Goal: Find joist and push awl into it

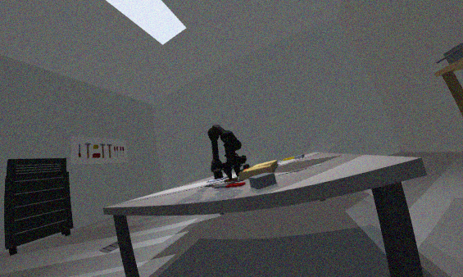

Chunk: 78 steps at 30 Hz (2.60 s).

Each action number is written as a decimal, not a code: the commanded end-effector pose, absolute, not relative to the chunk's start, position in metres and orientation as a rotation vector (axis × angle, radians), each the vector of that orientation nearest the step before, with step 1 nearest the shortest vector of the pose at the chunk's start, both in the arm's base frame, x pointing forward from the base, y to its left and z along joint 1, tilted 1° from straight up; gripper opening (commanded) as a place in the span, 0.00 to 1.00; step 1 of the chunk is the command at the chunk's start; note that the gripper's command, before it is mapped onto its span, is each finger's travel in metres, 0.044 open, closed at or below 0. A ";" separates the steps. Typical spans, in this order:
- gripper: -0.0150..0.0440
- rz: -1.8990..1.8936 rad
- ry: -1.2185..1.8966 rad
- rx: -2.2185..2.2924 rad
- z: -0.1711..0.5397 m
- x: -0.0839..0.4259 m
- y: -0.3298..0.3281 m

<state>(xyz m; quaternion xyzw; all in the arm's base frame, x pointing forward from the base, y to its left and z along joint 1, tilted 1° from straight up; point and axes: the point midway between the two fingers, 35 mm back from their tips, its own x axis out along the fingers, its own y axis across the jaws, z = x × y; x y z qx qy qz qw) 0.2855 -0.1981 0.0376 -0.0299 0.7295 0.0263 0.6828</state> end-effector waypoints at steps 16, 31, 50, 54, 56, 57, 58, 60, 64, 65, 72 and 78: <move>0.47 0.059 1.639 -0.071 0.028 0.285 -0.198; 0.25 0.059 1.639 -0.072 0.051 0.288 -0.200; 0.25 0.059 1.639 -0.072 0.151 0.285 -0.197; 0.25 0.046 1.635 -0.079 0.152 0.284 -0.198; 0.25 0.016 1.626 -0.095 0.153 0.284 -0.198; 0.25 -0.005 1.619 -0.106 0.154 0.284 -0.199; 0.25 -0.030 1.610 -0.119 0.156 0.284 -0.200; 0.25 -0.083 1.590 -0.145 0.158 0.284 -0.201; 0.25 -0.190 1.543 -0.191 0.165 0.284 -0.203; 0.25 -0.216 1.529 -0.201 0.166 0.284 -0.204; 0.25 -0.400 1.419 -0.260 0.180 0.282 -0.206; 0.25 -0.553 1.304 -0.290 0.193 0.279 -0.208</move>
